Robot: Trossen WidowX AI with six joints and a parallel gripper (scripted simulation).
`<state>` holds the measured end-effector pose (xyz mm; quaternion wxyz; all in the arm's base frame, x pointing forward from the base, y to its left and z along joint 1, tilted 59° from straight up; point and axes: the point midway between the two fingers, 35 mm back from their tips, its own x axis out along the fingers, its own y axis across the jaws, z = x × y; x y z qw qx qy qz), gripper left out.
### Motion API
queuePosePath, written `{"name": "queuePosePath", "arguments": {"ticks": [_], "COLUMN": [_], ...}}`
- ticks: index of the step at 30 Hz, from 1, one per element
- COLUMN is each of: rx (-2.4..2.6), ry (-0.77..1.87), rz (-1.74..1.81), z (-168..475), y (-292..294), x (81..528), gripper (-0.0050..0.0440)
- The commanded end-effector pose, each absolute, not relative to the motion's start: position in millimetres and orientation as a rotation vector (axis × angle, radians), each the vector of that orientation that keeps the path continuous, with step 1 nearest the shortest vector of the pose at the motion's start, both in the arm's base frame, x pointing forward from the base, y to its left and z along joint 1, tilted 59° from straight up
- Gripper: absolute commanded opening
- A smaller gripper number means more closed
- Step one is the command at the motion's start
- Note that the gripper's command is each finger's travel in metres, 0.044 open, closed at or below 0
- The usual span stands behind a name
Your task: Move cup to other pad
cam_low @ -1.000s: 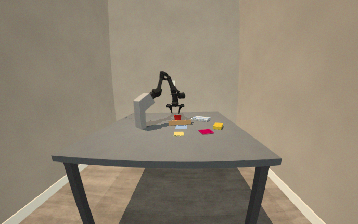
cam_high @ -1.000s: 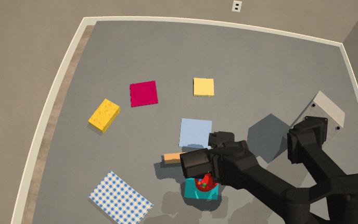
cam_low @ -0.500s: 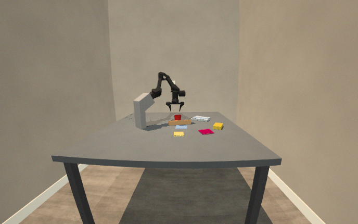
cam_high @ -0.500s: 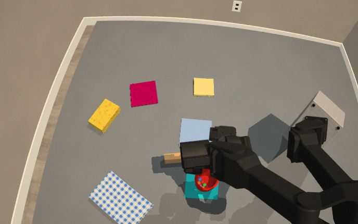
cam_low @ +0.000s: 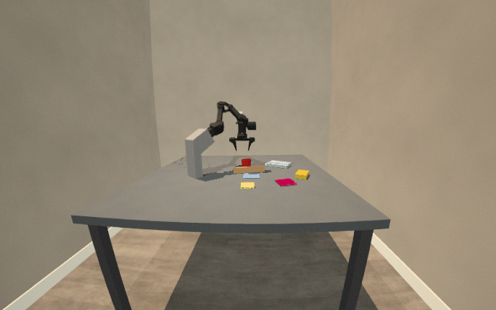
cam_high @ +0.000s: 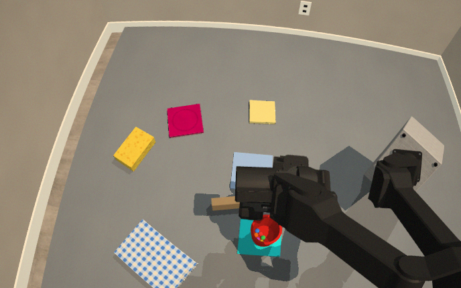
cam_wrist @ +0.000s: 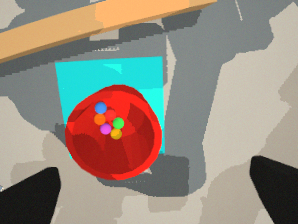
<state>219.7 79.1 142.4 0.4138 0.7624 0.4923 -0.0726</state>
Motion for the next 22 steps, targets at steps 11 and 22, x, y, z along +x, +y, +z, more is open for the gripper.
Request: {"name": "queuePosePath", "arguments": {"ticks": [11, 22], "rx": [1.918, 1.918], "ry": [1.229, 1.229], "rz": [-0.175, -0.175], "z": [145.5, 145.5], "y": [75.0, 75.0], "x": [215.8, 215.8], "gripper": [0.044, 0.044]}}
